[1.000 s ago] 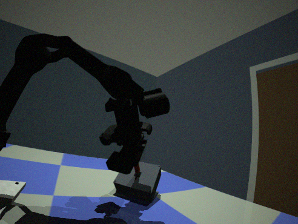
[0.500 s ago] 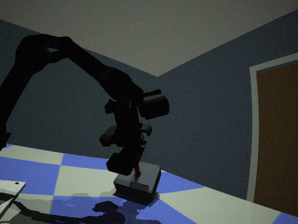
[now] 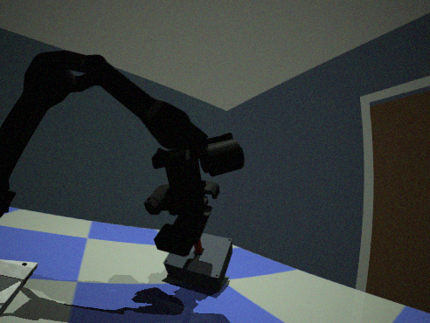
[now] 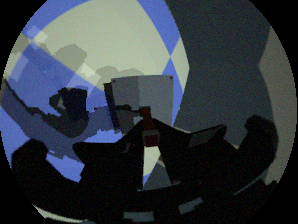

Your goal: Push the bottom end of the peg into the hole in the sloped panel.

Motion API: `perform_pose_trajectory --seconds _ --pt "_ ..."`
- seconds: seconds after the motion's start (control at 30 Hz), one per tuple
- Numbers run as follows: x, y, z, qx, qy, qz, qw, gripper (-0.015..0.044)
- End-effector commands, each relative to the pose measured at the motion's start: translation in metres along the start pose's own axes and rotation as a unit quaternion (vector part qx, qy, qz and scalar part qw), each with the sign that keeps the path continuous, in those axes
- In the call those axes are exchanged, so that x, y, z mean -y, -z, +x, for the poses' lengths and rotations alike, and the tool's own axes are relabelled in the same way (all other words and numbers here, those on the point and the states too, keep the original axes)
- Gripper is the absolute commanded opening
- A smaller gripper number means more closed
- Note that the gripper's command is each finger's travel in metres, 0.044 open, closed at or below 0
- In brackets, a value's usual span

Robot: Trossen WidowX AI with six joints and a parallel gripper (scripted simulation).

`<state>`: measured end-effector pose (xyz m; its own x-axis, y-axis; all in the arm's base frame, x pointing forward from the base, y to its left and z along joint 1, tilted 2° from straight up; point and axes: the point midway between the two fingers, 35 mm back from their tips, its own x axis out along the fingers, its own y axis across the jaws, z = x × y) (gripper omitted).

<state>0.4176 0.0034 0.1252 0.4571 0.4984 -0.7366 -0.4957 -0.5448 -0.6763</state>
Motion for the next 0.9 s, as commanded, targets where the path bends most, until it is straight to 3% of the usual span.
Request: perform_pose_trajectory --seconds 0.0,0.87 --pt "-0.001 0.0 0.003 -0.001 -0.002 0.002 1.0 0.0" --pt "0.0 0.0 0.016 -0.001 -0.001 0.002 1.0 0.0"
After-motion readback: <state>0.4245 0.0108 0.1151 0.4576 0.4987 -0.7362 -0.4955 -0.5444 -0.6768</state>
